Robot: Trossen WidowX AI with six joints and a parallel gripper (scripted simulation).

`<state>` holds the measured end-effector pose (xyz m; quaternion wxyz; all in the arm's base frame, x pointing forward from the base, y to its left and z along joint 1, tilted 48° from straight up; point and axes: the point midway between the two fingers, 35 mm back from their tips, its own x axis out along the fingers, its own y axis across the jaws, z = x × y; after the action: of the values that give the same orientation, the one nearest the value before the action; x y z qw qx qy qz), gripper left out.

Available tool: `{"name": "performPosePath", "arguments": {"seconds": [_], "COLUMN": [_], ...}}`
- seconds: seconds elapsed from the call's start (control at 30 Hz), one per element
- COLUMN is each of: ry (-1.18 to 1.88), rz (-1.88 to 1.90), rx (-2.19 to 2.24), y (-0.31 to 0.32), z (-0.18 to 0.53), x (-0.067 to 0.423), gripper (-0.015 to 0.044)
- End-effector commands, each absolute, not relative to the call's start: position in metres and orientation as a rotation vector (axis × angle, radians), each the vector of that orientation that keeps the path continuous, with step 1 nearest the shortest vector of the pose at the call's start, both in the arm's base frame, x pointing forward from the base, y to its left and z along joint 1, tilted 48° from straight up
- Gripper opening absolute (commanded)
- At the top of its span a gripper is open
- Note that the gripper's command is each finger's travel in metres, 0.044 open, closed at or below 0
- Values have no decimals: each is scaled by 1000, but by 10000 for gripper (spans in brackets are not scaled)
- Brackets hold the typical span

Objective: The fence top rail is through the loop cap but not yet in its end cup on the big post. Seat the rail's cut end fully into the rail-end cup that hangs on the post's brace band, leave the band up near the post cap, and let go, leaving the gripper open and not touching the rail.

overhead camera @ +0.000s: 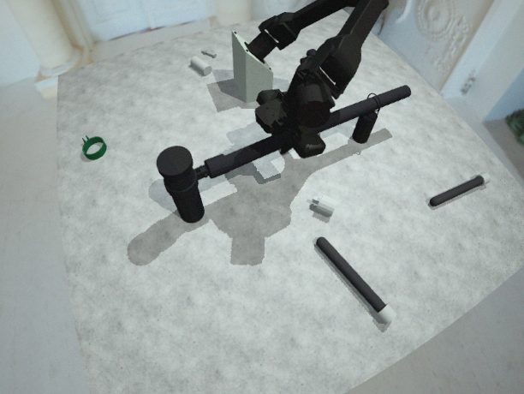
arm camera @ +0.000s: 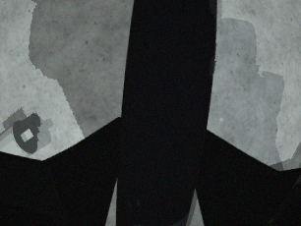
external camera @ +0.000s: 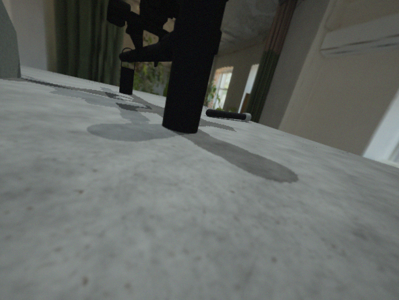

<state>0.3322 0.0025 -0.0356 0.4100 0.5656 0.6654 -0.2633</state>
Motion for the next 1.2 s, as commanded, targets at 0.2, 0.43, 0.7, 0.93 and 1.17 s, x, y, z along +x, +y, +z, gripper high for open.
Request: {"name": "performPosePath", "arguments": {"seconds": [0.2,0.43,0.7,0.93,1.17], "ry": [1668,1667,1665,1665,1664], "rz": [-667,-668,-668,-669,-669], "rx": [1420,1419,1418,1417,1417], "y": [-1,-2,-3,-5,-6], "z": [-35,-35,-35,-35,-35], "x": [333,334,334,335,335], "gripper": [0,0,0,0,0]}}
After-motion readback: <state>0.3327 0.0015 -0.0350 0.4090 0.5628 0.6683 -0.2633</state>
